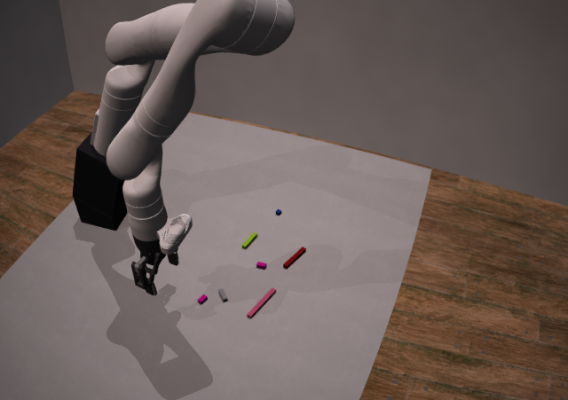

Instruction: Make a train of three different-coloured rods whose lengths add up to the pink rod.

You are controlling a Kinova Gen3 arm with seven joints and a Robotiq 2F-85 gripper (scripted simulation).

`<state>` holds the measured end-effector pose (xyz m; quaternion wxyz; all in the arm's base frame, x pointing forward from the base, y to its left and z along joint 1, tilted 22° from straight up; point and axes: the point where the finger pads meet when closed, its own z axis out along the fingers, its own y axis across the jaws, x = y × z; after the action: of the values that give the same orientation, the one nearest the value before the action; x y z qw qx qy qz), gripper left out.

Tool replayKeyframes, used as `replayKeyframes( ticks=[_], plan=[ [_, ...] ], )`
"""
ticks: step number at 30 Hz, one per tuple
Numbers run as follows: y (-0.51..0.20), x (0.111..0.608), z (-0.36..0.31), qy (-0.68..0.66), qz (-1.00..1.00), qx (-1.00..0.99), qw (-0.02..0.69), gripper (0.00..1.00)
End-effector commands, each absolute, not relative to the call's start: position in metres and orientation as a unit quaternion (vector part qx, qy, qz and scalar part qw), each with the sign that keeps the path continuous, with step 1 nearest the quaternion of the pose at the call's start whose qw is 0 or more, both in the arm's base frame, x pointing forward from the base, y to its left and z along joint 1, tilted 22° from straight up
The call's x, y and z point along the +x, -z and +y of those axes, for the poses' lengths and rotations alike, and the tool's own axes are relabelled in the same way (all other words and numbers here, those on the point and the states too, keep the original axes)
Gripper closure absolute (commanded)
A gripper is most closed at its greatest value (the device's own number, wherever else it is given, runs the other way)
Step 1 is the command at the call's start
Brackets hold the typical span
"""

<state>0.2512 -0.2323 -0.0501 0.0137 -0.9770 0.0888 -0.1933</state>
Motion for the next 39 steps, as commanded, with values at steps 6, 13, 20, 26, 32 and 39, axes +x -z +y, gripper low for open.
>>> replayKeyframes(
  ticks=[6,13,20,26,32,39],
  plan=[
    [0.05,0.251,-0.233,0.194,0.089,-0.977,0.013,0.0],
    [0.049,0.254,-0.232,0.193,0.089,-0.977,0.012,0.0],
    [0.041,0.287,-0.216,0.189,0.085,-0.978,0.002,0.0],
    [0.032,0.316,-0.195,0.188,0.084,-0.979,-0.004,0.0],
    [0.017,0.354,-0.151,0.19,0.084,-0.978,-0.005,0.0],
    [0.003,0.381,-0.099,0.193,0.086,-0.977,0.003,0.0]
  ],
)
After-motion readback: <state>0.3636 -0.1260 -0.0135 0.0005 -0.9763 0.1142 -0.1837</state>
